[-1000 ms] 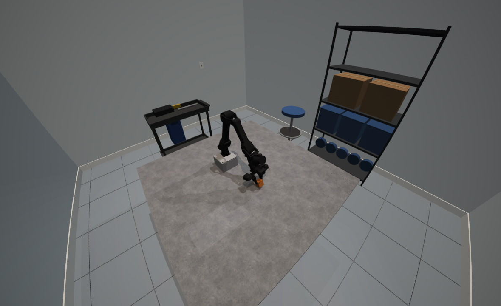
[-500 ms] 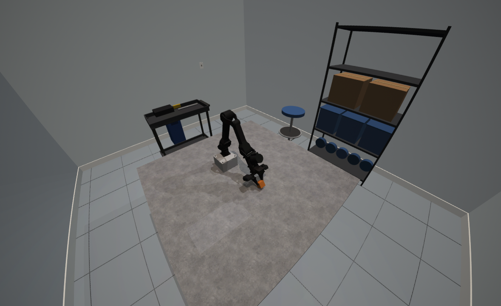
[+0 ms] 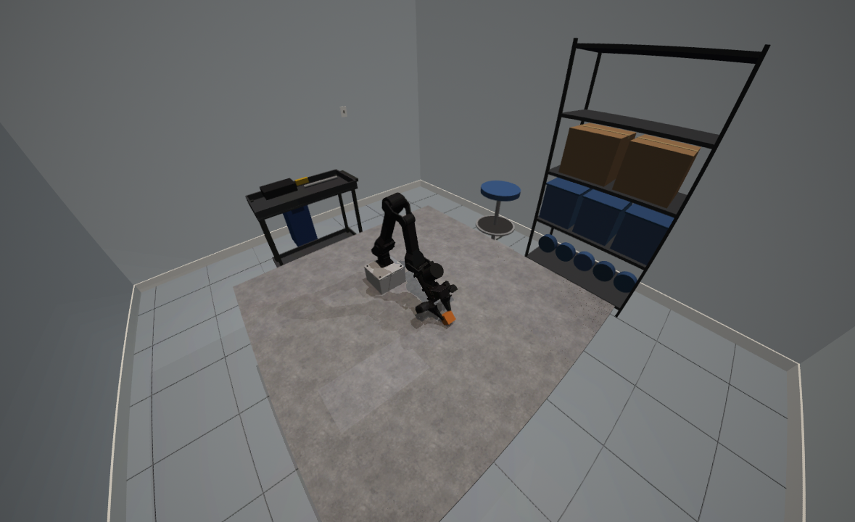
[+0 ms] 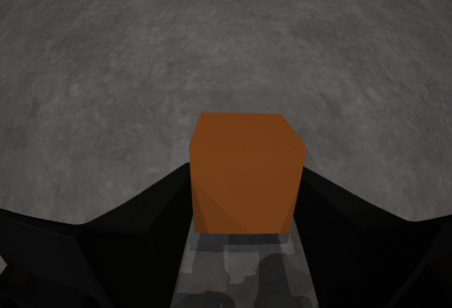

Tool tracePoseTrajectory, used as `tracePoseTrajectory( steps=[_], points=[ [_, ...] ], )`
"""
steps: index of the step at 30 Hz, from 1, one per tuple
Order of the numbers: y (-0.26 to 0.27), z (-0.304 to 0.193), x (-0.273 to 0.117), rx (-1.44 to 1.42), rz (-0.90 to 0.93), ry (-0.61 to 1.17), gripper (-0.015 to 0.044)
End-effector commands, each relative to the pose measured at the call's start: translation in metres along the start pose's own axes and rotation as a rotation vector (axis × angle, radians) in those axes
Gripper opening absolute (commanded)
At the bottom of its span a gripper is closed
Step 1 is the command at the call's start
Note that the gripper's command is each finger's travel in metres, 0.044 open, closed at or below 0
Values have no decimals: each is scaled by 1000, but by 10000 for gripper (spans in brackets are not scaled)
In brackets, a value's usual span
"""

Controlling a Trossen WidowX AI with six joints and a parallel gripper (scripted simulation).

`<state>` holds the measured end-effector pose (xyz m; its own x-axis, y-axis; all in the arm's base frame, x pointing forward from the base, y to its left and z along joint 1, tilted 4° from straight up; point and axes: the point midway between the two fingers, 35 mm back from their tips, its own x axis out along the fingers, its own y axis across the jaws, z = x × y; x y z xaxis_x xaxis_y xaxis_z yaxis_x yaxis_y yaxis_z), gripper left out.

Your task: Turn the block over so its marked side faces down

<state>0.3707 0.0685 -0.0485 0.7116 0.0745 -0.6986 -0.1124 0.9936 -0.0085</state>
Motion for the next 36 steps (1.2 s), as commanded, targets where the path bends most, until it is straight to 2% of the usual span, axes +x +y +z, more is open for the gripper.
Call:
tracePoseTrajectory(
  steps=[1, 15, 33, 36],
  points=[
    [-1, -10, 1, -7, -5, -27, 0],
    [-3, -17, -12, -5, -5, -212, 0],
    [-3, -14, -15, -5, -5, -240, 0],
    [-3, -14, -15, -5, -5, -240, 79]
  ],
)
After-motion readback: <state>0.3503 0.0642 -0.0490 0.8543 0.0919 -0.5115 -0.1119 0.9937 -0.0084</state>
